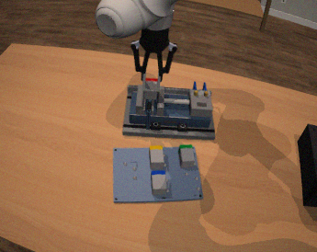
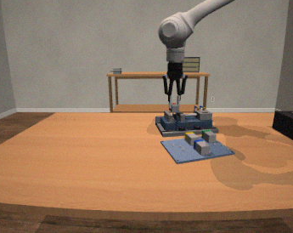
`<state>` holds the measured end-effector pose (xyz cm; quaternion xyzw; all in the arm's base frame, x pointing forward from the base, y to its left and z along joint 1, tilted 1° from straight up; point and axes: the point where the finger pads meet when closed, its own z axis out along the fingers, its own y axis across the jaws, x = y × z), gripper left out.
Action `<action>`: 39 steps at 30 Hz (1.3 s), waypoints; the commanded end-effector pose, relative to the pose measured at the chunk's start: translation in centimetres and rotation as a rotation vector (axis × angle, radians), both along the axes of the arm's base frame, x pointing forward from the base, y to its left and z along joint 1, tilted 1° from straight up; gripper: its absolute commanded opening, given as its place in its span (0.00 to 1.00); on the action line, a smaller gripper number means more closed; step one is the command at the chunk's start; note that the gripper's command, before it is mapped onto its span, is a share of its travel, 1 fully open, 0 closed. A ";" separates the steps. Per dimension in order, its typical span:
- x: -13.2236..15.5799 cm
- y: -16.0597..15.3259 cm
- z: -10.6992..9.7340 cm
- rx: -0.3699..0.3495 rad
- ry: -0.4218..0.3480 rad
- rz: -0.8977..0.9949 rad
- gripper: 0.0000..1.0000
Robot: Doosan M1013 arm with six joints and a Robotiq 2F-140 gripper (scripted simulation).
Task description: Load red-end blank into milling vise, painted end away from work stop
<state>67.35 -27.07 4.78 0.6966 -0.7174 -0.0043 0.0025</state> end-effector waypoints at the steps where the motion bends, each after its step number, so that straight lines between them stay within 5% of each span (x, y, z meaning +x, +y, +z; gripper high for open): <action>1: 0.0 0.0 -0.7 0.000 0.000 0.000 0.00; 39: 0.0 0.0 -0.3 0.000 0.000 0.000 0.00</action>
